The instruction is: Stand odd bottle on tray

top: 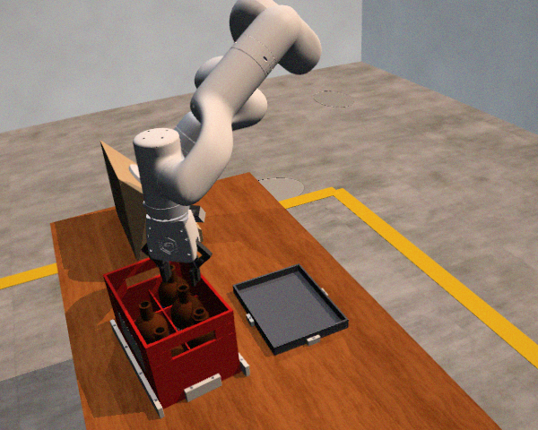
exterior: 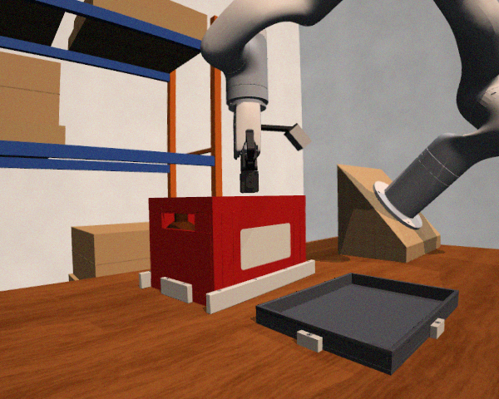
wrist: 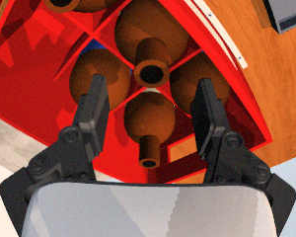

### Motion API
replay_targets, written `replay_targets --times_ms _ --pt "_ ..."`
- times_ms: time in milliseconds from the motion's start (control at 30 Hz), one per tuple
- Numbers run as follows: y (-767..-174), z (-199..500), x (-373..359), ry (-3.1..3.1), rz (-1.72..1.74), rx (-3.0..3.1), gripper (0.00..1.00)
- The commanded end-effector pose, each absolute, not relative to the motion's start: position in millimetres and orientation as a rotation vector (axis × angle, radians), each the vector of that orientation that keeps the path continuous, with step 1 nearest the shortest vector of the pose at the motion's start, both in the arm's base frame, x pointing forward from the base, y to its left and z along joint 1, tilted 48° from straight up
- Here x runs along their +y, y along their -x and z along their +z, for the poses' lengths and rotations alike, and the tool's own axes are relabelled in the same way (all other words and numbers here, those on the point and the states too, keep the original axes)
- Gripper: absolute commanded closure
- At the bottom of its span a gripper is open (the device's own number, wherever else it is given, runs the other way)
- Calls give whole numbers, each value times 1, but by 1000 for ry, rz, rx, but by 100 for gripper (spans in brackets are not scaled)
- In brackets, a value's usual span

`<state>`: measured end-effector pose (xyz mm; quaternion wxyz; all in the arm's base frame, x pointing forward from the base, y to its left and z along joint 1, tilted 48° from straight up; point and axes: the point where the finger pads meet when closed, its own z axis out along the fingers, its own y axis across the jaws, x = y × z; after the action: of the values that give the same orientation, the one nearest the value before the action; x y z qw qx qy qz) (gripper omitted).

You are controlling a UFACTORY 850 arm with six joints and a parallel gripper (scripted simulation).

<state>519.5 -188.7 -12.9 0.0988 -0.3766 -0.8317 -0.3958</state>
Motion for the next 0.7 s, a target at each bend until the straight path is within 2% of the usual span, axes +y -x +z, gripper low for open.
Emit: replay_targets --times_ms 0,667 --pt "-520 -12 -189 1115 -1171 -2462 35" --pt "-521 -19 -182 1115 -1171 -2462 35"
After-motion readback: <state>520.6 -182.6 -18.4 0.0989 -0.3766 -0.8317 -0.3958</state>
